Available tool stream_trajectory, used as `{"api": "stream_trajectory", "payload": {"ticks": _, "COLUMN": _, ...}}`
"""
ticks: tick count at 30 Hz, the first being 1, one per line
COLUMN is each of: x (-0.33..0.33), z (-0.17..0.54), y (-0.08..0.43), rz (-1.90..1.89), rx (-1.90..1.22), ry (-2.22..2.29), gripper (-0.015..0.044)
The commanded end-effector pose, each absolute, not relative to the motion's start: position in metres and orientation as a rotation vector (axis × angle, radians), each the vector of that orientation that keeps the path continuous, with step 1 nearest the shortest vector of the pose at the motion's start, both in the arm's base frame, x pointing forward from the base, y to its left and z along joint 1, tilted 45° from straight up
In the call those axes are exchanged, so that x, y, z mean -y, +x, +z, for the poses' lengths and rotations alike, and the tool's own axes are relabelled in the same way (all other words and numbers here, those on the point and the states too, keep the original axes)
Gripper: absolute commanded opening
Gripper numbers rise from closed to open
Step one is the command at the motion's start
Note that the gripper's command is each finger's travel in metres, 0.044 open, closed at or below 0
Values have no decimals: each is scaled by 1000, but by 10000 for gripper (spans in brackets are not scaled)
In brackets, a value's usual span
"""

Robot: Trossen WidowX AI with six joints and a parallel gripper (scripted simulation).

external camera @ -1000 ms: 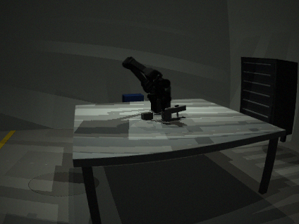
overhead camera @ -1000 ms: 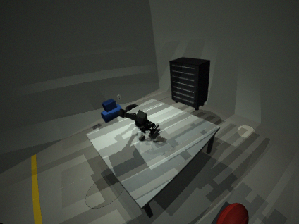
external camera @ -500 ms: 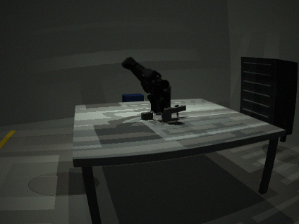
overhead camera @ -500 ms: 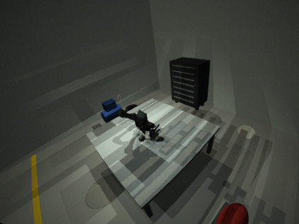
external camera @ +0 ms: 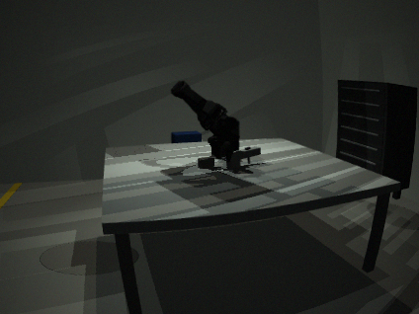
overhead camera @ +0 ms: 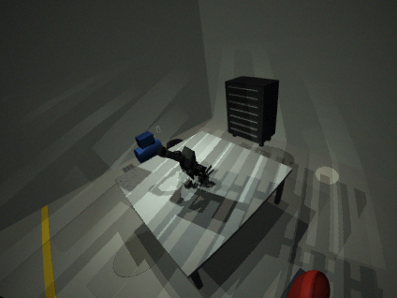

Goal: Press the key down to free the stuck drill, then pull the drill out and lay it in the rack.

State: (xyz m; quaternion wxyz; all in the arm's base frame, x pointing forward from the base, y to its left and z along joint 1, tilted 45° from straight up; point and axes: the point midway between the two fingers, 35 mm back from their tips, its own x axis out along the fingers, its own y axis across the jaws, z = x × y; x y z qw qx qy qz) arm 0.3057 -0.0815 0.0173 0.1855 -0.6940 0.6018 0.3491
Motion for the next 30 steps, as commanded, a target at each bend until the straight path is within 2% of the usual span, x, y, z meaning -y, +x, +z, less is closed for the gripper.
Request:
{"api": "stream_trajectory", "payload": {"ticks": 1, "x": 85, "z": 11, "y": 303, "rz": 990, "rx": -1702, "ry": -1959, "gripper": 440}}
{"api": "stream_trajectory", "payload": {"ticks": 16, "x": 96, "z": -7, "y": 301, "rz": 989, "rx": -1704, "ry": -1960, "gripper": 440}}
{"api": "stream_trajectory", "payload": {"ticks": 30, "x": 94, "z": -4, "y": 303, "rz": 984, "rx": -1698, "ry": -1955, "gripper": 72}}
